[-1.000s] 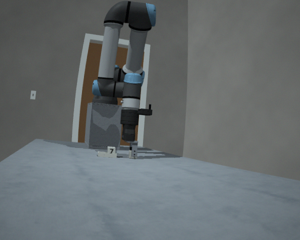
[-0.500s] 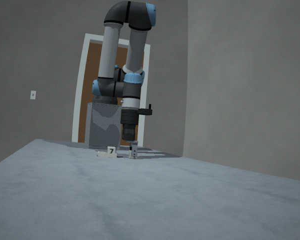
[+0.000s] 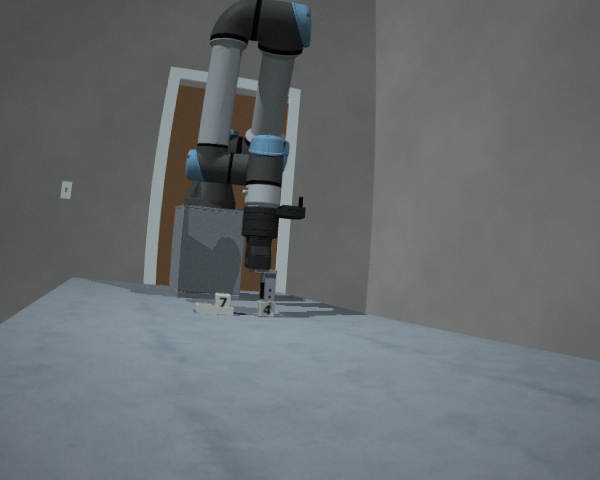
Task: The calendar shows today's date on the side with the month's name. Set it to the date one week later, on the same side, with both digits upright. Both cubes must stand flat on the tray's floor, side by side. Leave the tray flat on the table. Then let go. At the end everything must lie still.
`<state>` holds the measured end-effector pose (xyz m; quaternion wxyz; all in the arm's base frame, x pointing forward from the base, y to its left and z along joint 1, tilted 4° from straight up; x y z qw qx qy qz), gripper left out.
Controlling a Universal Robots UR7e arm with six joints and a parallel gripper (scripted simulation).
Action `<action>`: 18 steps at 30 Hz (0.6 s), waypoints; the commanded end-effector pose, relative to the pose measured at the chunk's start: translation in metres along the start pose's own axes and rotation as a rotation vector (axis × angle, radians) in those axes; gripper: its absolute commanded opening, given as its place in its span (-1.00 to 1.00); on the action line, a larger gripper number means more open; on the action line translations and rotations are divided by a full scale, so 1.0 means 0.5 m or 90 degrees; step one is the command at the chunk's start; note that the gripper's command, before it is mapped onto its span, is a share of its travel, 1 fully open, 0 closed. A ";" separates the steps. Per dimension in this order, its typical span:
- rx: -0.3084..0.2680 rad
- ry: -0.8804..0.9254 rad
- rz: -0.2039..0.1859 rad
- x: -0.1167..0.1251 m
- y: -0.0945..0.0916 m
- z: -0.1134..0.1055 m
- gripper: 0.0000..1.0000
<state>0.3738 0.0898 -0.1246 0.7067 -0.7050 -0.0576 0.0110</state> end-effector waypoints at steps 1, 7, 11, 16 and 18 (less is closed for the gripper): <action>0.000 0.000 -0.001 0.001 -0.033 0.000 0.80; 0.000 0.000 -0.001 0.001 -0.074 0.000 0.80; 0.000 0.000 -0.001 0.000 -0.098 0.000 0.80; 0.000 0.000 -0.001 0.000 -0.112 0.000 0.80; 0.000 0.000 -0.001 0.000 -0.119 0.000 0.80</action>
Point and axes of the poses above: the point where the finger pads meet when closed, its own y axis out along the fingers, its own x axis across the jaws, z = x × y, the point moved 5 cm from there along -y, back along the fingers, and after that the axes turned 10 degrees about -y, right-handed, at the moved point
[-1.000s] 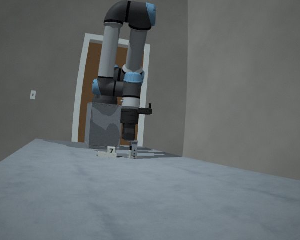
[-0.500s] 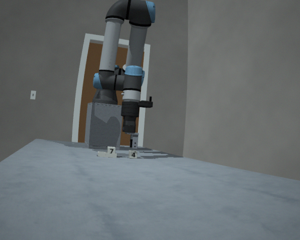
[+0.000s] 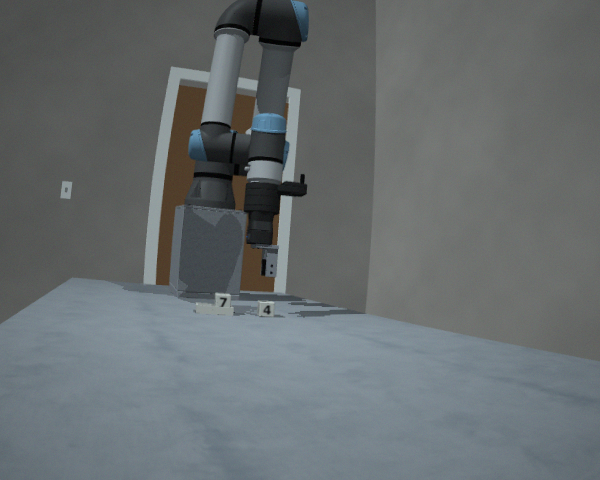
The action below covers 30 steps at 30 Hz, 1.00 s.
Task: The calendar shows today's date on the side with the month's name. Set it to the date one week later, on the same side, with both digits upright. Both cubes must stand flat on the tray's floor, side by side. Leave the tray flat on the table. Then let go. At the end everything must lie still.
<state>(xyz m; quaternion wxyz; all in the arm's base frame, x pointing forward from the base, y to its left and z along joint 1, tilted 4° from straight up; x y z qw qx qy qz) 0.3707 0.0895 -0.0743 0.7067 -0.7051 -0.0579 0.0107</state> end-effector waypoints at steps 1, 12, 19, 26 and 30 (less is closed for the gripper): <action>0.000 0.000 -0.001 0.000 -0.021 0.000 0.80; 0.000 0.000 -0.001 0.000 -0.030 0.000 0.80; 0.000 0.000 -0.001 0.000 -0.030 0.000 1.00; 0.000 0.000 -0.001 0.000 -0.030 0.000 1.00; 0.000 0.000 -0.001 0.000 -0.030 0.000 1.00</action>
Point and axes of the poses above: the point where the finger pads meet when closed, its own y axis out along the fingers, its own x axis across the jaws, z = x × y, the point moved 5 cm from there along -y, back along the fingers, and after that the axes turned 10 degrees about -y, right-handed, at the moved point
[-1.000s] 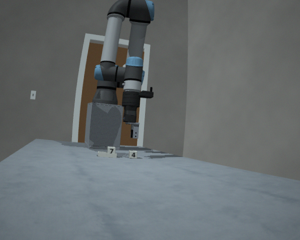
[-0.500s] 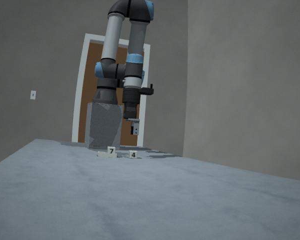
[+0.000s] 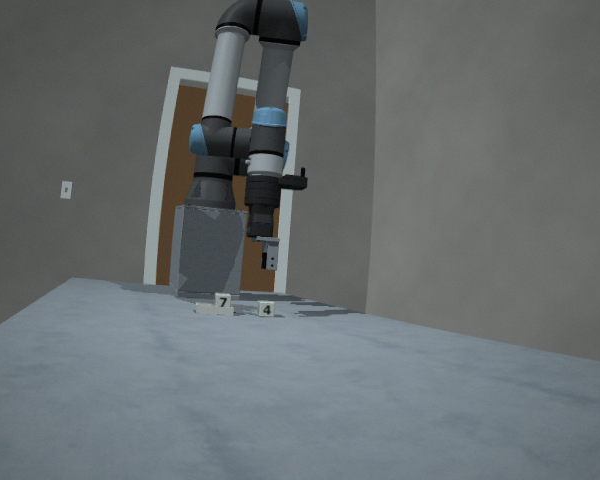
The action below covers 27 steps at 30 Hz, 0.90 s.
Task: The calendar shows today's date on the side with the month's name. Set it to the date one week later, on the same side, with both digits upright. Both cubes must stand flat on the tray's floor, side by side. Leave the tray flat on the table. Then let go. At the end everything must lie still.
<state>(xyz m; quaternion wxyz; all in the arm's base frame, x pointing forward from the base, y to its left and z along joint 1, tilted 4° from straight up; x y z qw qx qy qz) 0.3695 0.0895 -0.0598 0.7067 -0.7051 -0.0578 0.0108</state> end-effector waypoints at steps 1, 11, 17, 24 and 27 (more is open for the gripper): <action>0.000 0.000 -0.001 0.001 -0.001 0.000 1.00; 0.000 0.000 0.000 -0.011 -0.001 -0.093 1.00; 0.000 0.000 -0.001 -0.027 -0.002 -0.158 1.00; 0.000 0.000 -0.001 -0.034 -0.003 -0.182 0.80; 0.000 0.000 -0.001 -0.034 -0.003 -0.182 0.80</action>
Point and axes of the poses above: the point where the finger pads meet when closed, its own y axis out along the fingers, its own x axis across the jaws, z = x × y, the point moved 5 cm from there along -y, back along the fingers, and after that the axes turned 10 degrees about -y, right-handed, at the moved point
